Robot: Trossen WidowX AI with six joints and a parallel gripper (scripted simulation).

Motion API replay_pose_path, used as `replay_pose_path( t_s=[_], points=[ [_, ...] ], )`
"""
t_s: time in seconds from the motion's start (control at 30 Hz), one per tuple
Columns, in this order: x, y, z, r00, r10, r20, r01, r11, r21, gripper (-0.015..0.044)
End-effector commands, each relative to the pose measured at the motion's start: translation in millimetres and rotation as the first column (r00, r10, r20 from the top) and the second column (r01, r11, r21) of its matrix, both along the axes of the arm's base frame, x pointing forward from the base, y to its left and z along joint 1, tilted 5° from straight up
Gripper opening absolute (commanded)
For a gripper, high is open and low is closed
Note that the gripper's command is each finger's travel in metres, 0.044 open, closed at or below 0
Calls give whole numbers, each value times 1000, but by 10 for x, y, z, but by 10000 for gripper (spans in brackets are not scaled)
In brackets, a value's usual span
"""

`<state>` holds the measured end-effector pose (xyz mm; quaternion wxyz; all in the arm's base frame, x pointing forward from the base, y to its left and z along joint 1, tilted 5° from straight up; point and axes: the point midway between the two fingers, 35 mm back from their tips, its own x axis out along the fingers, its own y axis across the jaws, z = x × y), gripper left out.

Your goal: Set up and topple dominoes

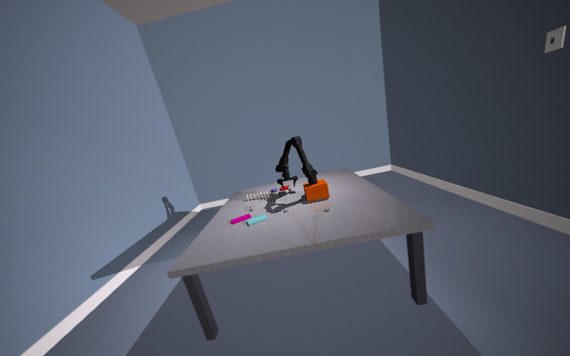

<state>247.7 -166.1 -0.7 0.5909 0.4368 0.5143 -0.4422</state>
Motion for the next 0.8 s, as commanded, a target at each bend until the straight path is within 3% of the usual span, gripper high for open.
replay_pose_path(
  t_s=[0.0,0.07,0.5,0.77],
  points=[
    [-13,1,-71,1000,-2,-5,2,1000,0,440],
    [-13,0,-82,1000,-2,-5,2,1000,0,440],
    [-13,0,-82,1000,-2,-5,2,1000,0,107],
    [-13,0,-82,1000,-2,-5,2,1000,0,107]
  ],
)
